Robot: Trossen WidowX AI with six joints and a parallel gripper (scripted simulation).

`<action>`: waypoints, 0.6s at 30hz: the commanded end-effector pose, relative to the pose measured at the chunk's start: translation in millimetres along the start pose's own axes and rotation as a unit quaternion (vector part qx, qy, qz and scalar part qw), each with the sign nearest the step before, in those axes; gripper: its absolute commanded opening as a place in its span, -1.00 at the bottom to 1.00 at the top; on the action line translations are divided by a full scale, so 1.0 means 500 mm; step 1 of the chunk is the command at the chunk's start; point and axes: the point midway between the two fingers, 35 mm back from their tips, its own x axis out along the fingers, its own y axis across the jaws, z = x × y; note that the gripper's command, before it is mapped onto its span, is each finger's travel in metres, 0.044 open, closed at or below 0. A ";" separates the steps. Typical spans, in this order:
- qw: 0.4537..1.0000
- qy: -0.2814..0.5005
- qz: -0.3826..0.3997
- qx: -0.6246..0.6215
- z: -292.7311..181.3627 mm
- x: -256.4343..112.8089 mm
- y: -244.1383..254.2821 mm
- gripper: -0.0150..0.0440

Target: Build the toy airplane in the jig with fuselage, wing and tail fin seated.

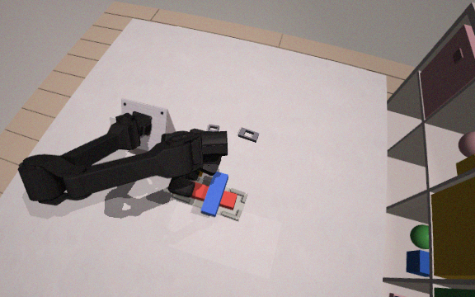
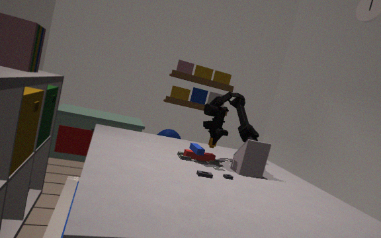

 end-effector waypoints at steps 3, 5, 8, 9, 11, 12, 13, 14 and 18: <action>1.000 0.000 -0.010 0.007 -0.018 0.009 -0.036 -0.49; 1.000 0.002 -0.014 0.009 -0.024 0.012 -0.047 -0.49; 1.000 0.004 -0.018 0.012 -0.034 0.017 -0.062 -0.49; 1.000 0.004 -0.019 0.013 -0.036 0.018 -0.064 -0.49; 1.000 0.004 -0.019 0.013 -0.037 0.018 -0.065 -0.40; 1.000 0.004 -0.019 0.013 -0.037 0.018 -0.065 -0.31; 1.000 0.004 -0.019 0.013 -0.037 0.018 -0.065 -0.27; 1.000 0.004 -0.019 0.013 -0.037 0.018 -0.065 -0.27; 1.000 0.004 -0.019 0.013 -0.037 0.018 -0.066 -0.27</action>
